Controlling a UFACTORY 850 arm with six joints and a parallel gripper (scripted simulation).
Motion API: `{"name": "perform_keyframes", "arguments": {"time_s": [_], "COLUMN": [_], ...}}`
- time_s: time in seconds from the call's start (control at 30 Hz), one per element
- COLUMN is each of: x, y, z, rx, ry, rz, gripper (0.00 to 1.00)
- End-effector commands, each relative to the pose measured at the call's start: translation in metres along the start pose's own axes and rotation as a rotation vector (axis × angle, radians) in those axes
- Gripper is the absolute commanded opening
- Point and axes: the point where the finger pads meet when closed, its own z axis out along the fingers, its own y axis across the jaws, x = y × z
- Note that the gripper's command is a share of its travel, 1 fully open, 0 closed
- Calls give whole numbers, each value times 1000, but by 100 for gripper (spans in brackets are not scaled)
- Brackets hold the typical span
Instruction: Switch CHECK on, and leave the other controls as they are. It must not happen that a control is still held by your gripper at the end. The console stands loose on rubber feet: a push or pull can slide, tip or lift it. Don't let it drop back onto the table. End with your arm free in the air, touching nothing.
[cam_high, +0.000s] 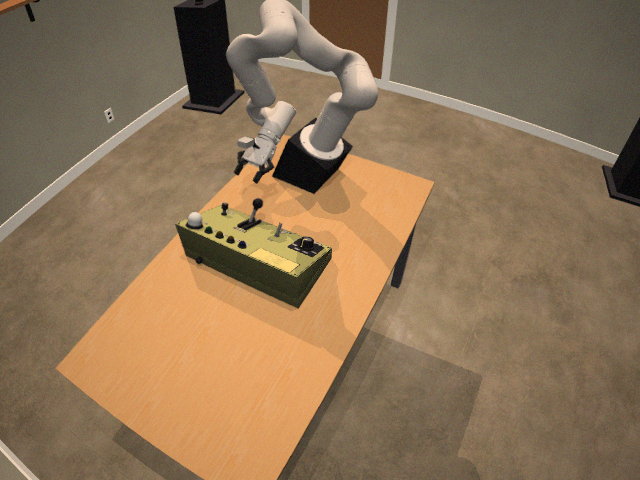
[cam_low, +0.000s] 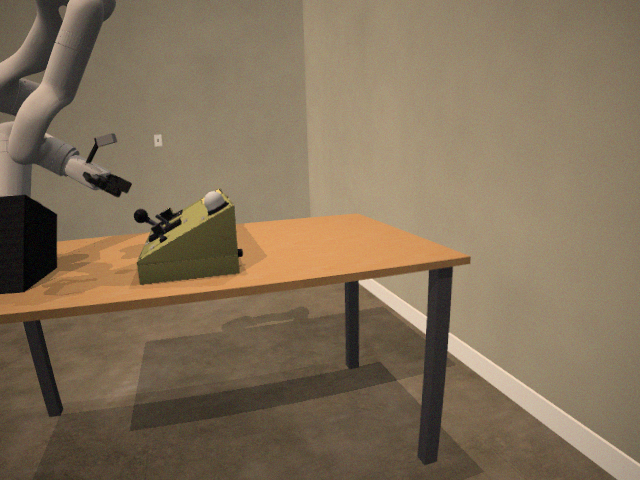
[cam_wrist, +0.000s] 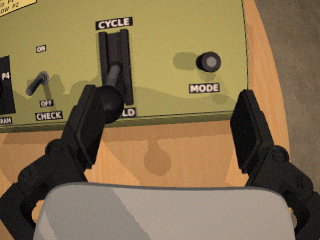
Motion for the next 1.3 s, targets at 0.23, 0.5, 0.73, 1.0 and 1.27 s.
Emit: {"name": "perform_keyframes", "arguments": {"time_s": [0.23,0.5,0.73,1.0,1.27], "x": [1,1,3,12,23], "y": [0,0,0,1,2], "z": [0,0,-3,-18,-34], "rx": [0,0,0,0,0], "ry": [1,1,1,1,1], "rz": [-1,-1,-1,-1,-1], "gripper": [100,100,100,100,100]}}
